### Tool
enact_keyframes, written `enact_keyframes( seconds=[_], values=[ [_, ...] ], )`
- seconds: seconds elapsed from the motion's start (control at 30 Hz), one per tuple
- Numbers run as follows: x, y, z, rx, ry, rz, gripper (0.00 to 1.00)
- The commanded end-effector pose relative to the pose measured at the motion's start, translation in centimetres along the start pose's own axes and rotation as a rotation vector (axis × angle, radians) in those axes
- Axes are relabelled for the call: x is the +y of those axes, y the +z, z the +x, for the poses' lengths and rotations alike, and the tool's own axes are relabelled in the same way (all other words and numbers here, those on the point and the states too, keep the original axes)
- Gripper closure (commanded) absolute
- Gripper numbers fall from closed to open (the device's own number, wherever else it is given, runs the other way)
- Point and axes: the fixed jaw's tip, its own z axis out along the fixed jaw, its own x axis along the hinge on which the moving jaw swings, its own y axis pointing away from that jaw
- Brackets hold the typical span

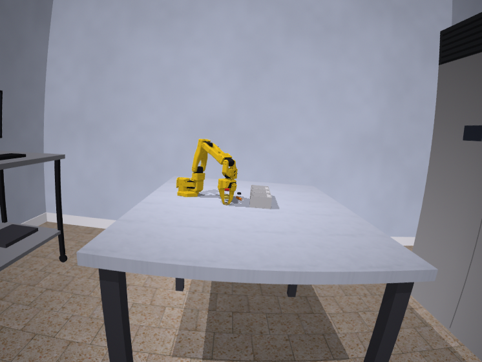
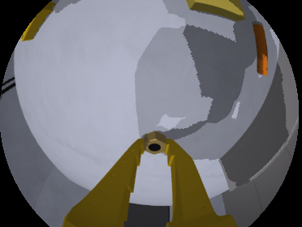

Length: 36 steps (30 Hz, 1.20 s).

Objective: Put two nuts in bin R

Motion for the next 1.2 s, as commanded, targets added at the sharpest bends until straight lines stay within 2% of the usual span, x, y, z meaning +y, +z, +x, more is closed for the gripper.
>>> enact_keyframes(
  seconds=[0.0,0.2,0.8,1.17],
  values=[
    [0.0,-0.2,0.2,0.014,-0.004,0.011,1.00],
    [-0.1,-0.7,0.3,0.014,-0.004,0.011,1.00],
    [-0.4,-4.6,0.3,0.013,-0.004,0.011,1.00],
    [-0.4,-4.8,0.2,0.014,-0.006,0.011,1.00]
  ],
)
